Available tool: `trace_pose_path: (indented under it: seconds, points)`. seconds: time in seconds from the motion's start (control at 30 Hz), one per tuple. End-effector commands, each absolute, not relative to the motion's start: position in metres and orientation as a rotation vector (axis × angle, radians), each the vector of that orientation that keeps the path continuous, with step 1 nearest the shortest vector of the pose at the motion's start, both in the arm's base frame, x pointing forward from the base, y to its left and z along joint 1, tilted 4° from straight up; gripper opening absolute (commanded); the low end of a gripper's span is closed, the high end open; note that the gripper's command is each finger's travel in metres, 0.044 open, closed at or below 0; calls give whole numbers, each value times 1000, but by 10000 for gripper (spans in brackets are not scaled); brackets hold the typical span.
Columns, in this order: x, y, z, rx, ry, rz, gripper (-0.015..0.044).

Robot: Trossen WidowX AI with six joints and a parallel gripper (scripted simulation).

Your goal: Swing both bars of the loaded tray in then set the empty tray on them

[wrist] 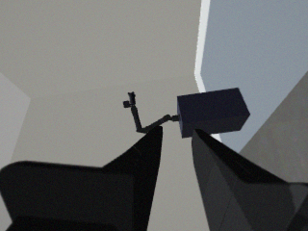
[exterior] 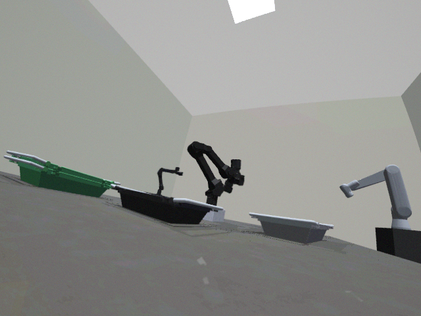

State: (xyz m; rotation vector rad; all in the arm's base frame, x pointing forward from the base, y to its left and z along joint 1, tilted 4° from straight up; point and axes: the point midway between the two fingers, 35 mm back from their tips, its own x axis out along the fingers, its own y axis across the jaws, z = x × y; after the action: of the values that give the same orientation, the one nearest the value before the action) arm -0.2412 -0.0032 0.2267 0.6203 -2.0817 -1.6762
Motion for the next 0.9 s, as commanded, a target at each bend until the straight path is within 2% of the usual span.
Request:
trace_pose_path:
  seconds: [0.0,0.2,0.4,0.67,0.87]
  points:
    - [-253,60,230,387,-2217,-1864,85]
    - [-244,149,230,81,-2375,-2117,85]
    - [-205,236,225,-206,-2527,-2369,85]
    - [-109,327,210,-551,-2750,-2666,85]
    - [-16,363,196,-771,-2963,-2811,85]
